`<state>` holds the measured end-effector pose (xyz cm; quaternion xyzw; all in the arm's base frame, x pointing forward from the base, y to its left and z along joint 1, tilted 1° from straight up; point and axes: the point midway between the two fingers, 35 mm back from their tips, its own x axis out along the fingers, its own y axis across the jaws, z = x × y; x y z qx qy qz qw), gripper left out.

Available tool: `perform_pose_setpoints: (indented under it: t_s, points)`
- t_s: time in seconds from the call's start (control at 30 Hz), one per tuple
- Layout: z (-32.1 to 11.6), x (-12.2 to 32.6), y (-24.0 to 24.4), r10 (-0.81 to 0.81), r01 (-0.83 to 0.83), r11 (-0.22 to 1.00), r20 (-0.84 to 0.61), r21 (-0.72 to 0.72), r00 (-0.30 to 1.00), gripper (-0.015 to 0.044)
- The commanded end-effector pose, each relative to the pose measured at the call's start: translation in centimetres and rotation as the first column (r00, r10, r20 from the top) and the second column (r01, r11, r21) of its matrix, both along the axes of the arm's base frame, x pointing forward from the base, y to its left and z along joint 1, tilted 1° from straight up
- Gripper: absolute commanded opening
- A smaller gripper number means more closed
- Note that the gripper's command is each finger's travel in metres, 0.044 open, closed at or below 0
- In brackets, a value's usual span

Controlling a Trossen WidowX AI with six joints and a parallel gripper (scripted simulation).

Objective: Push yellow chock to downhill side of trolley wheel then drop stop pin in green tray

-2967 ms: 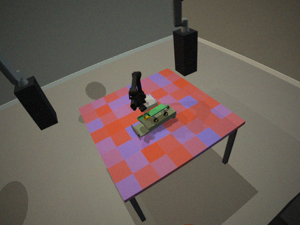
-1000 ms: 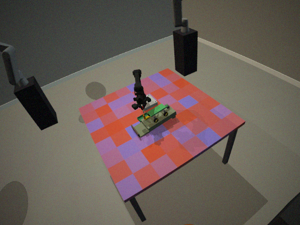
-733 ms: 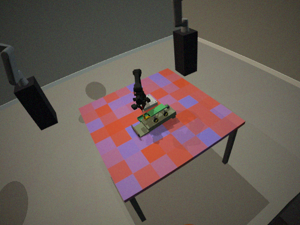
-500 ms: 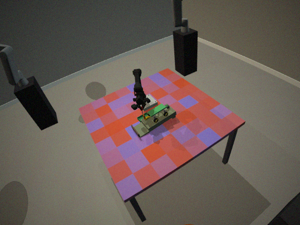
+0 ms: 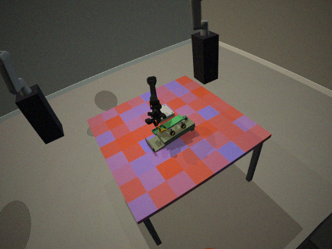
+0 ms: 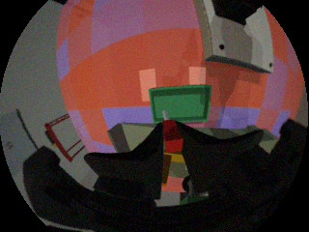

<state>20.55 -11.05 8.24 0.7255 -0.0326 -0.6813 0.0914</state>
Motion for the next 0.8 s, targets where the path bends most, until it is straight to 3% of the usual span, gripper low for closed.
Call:
perform_pose_setpoints:
  t_s: [0.0, 0.23, 0.47, 0.77]
  points:
    - [-1.4, -0.2, -0.6, 0.003, -0.003, 1.000, -0.012, -0.005, 1.000, 0.0000]
    - [-2.6, -0.3, -1.1, 0.003, -0.003, 1.000, -0.012, -0.005, 1.000, 0.0000]
    - [-2.5, -0.2, -0.8, 0.003, -0.003, 1.000, -0.012, -0.005, 1.000, 0.0184]
    - [-2.6, -0.1, -0.2, 0.003, -0.003, 1.000, -0.012, -0.004, 1.000, 0.0190]
